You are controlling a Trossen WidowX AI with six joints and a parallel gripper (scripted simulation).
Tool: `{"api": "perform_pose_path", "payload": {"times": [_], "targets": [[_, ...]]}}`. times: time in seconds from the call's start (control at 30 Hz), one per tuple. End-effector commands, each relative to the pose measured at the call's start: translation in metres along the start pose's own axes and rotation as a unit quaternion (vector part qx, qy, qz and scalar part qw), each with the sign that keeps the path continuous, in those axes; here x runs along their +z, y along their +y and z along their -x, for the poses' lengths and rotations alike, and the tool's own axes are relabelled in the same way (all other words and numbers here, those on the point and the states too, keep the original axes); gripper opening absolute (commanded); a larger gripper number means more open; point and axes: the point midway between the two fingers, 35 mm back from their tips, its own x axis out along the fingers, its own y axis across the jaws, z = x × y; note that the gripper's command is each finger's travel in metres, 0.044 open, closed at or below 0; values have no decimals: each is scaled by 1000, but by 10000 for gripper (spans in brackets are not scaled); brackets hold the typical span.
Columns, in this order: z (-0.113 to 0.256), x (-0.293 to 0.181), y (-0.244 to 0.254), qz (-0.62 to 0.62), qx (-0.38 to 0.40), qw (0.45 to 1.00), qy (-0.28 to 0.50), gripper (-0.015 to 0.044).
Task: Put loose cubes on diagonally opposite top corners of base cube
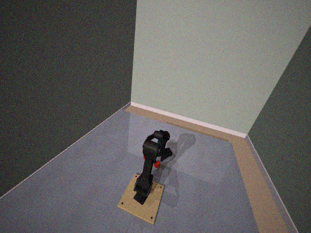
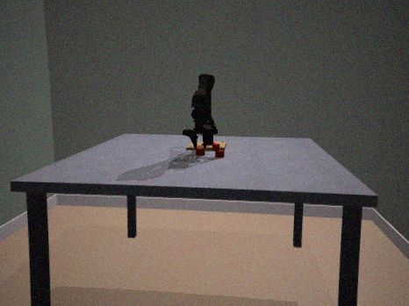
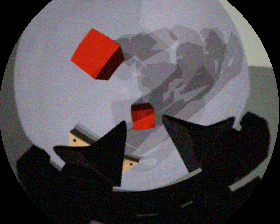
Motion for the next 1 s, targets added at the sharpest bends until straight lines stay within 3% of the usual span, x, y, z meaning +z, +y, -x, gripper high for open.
{"api": "perform_pose_path", "payload": {"times": [0.0, 0.3, 0.5, 0.97], "targets": [[-7, 0, 0, 0, 2, 1000, 1, 265], [-19, -1, 1, 0, 2, 1000, 1, 265], [-19, -1, 1, 0, 2, 1000, 1, 107], [10, 3, -3, 0, 2, 1000, 1, 105]]}}
